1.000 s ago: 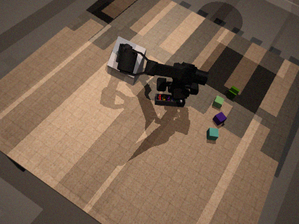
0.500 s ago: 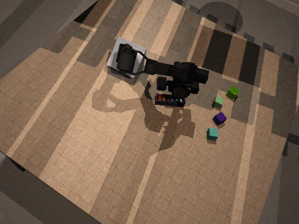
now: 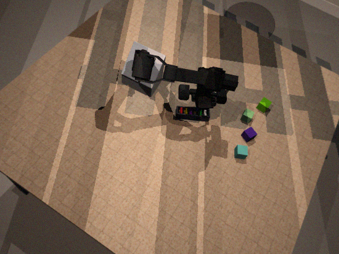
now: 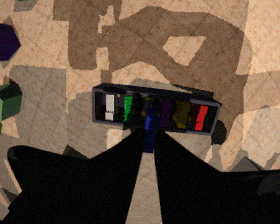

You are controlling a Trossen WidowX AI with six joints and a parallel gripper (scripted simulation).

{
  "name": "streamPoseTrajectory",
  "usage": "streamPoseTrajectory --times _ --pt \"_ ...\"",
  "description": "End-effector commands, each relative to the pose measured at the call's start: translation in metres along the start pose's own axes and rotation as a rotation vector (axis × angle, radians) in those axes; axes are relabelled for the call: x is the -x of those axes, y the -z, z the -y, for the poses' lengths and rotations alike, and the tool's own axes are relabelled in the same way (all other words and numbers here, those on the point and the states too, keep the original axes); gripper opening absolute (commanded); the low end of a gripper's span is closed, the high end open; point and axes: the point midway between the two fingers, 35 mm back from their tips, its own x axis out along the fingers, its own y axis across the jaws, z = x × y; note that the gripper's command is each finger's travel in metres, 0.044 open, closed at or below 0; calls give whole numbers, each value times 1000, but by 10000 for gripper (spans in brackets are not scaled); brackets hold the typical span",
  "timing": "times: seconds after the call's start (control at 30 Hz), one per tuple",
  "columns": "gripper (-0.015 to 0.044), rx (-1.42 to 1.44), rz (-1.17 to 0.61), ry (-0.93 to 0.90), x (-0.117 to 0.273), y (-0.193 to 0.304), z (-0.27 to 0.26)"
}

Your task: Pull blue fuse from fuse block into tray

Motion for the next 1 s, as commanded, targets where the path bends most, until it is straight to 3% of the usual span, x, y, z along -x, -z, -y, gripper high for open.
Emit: streamPoseTrajectory --times 0.0,0.23,0.97 --pt "0 -8 -2 -9 8 -1 -2" --pt "0 -8 -4 -11 10 5 -7" --pt "0 -6 -22 -23 17 101 -74"
